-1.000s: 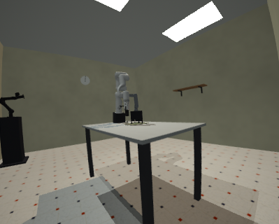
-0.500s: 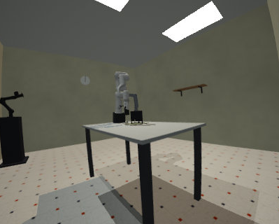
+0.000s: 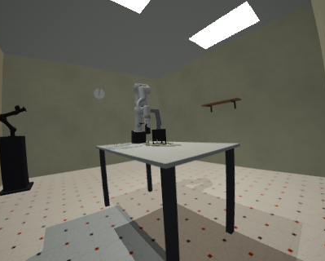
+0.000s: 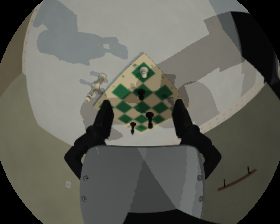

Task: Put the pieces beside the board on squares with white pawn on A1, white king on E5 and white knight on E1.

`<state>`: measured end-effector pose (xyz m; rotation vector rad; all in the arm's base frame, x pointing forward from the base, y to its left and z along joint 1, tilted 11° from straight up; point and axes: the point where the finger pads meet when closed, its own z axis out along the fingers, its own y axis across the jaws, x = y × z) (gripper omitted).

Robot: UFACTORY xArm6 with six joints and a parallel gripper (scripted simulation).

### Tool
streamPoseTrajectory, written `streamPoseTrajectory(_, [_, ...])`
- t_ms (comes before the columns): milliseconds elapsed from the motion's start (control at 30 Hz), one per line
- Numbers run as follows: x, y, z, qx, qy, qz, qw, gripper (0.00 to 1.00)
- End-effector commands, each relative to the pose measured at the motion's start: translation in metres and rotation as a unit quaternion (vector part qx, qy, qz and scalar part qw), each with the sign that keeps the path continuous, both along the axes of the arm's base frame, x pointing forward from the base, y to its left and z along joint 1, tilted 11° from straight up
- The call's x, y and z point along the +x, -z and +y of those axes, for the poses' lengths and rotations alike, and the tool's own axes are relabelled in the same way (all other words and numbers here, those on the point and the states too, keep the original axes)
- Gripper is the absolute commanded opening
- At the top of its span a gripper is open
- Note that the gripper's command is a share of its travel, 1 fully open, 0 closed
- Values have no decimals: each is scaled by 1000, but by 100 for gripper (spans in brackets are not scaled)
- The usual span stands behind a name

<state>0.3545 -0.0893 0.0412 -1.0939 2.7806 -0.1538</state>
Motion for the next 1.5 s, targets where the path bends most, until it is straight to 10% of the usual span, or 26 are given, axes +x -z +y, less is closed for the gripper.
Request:
streamPoseTrajectory(0, [4,-2,-2,-6,-34,0,999,100])
streamPoseTrajectory(500, [39,-15,-23,-63,-318,13,946,100])
streamPoseTrajectory(1000, [87,-35,-57,-148,-623,36,768,100])
streamPoseTrajectory(1067, [87,-35,-57,-148,-623,36,768,100])
streamPoseTrajectory(1100, [89,-35,-59,-158,-669,40,725,100])
streamPoseTrajectory(1467, [101,-41,-69,-182,-810,53,554,100])
